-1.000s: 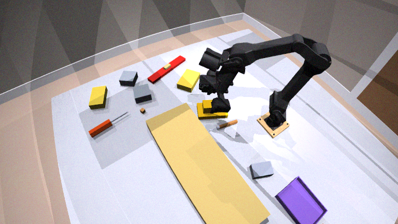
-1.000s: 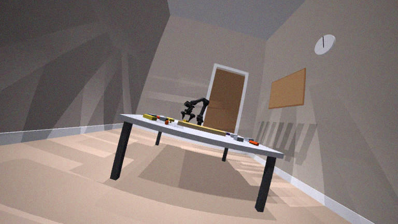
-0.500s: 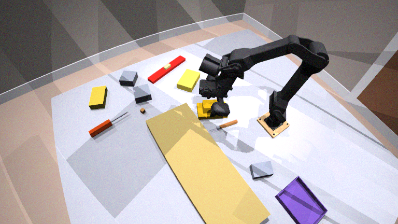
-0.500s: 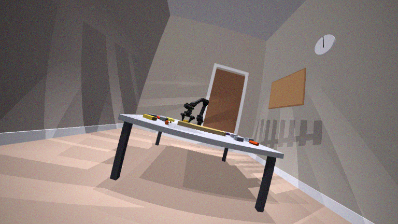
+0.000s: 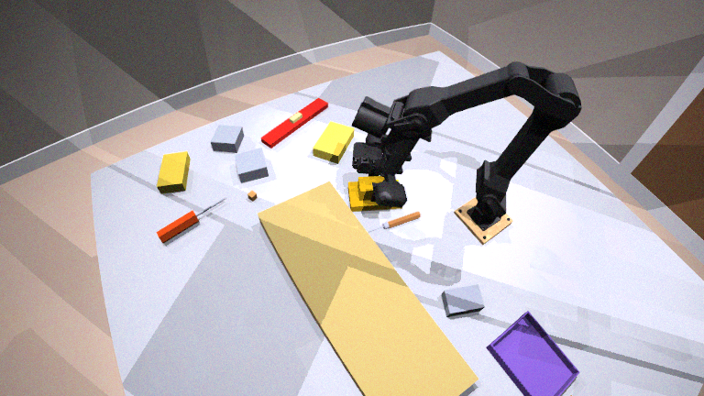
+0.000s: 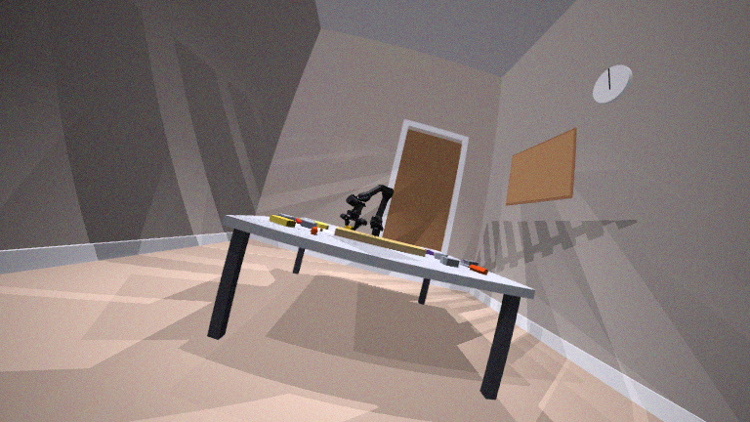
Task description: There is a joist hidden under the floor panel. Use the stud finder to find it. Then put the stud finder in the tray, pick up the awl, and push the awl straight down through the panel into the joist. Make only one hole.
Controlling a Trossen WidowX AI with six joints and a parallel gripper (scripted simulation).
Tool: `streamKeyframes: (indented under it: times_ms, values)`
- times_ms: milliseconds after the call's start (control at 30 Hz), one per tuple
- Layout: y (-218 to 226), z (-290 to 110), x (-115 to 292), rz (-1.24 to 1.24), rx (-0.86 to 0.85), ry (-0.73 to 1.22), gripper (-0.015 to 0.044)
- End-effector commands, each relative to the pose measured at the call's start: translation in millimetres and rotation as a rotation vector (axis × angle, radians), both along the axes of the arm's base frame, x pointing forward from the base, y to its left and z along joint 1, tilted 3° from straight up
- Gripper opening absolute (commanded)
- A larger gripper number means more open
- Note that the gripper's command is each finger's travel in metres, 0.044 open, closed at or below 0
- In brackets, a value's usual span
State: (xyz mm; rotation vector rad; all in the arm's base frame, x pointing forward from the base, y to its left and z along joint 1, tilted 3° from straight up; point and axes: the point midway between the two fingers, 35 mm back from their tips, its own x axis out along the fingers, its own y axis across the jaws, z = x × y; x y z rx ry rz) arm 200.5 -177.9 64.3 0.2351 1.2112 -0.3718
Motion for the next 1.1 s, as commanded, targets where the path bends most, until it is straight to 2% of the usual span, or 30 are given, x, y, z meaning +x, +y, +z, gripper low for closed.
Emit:
streamKeyframes:
  times_ms: [0,333,533,1067]
  values:
    - [1.6,-1.9,-0.6,0.004,0.006,0.001,0.0229]
    - [1.6,-1.9,-0.6,0.004,0.006,0.001,0.0162]
    - [-0.1,14.6,0.8,0.004,0.006,0.001,0.0005]
    - [4.7,95.9,-5.0,0.004,0.006,0.001,0.0000]
